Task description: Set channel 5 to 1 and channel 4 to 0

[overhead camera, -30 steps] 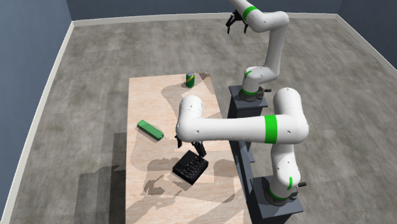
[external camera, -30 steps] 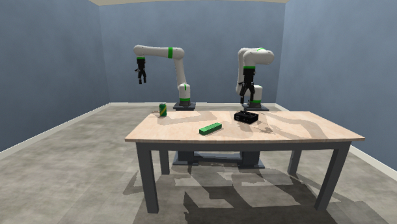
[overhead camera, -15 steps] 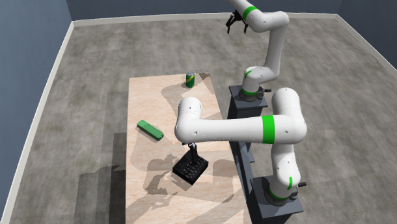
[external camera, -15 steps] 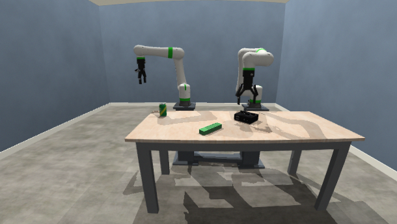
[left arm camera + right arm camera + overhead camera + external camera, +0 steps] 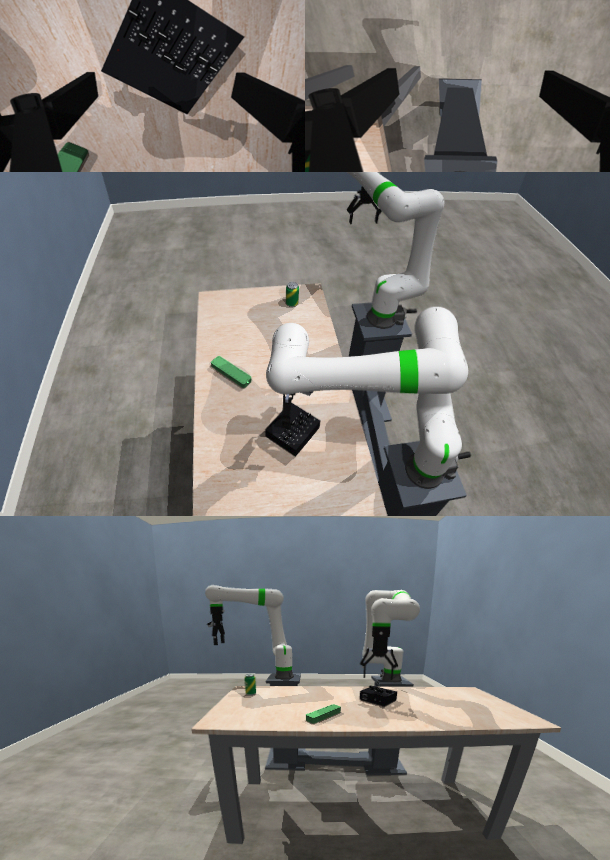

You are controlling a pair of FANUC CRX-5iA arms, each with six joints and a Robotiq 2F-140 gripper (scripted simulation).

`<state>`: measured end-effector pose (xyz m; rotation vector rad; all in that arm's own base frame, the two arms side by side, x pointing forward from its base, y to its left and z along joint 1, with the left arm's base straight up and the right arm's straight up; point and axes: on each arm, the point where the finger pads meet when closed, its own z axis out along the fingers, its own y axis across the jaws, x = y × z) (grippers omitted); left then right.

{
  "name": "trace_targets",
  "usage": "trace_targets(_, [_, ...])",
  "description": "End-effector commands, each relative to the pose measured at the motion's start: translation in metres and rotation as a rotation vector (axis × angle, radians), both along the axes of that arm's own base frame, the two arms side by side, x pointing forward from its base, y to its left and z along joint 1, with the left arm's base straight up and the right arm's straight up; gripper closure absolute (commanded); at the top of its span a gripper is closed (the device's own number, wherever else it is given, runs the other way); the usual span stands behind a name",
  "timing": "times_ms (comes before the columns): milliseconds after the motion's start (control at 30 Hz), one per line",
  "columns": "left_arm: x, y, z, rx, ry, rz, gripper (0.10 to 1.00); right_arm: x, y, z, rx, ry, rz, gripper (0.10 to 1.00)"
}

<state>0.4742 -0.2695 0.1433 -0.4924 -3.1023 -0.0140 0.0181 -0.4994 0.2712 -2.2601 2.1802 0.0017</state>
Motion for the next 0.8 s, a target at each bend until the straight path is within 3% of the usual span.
trace_targets(0, [0.0013,-0.0015,-0.0027,-0.009,0.002,-0.142,0.098,-0.0001,-0.0003,0.0008,-0.002,0.0,0.0,0.098])
trace_targets(300, [0.0033,-0.0043,-0.0111,-0.008,0.003,-0.452,0.098,-0.0001,-0.0003,0.0008,-0.002,0.0,0.0,0.098])
trace_targets(567, [0.0037,-0.0048,-0.0125,-0.008,0.003,-0.503,0.098,-0.0001,-0.0003,0.0008,-0.002,0.0,0.0,0.098])
trace_targets(600, [0.0037,-0.0048,-0.0125,-0.008,0.003,-0.503,0.999,-0.0001,-0.0003,0.0008,-0.002,0.0,0.0,0.098])
trace_targets(767, [0.0037,-0.0048,-0.0125,-0.008,0.003,-0.503,0.999,-0.0001,-0.0003,0.0008,-0.002,0.0,0.0,0.098])
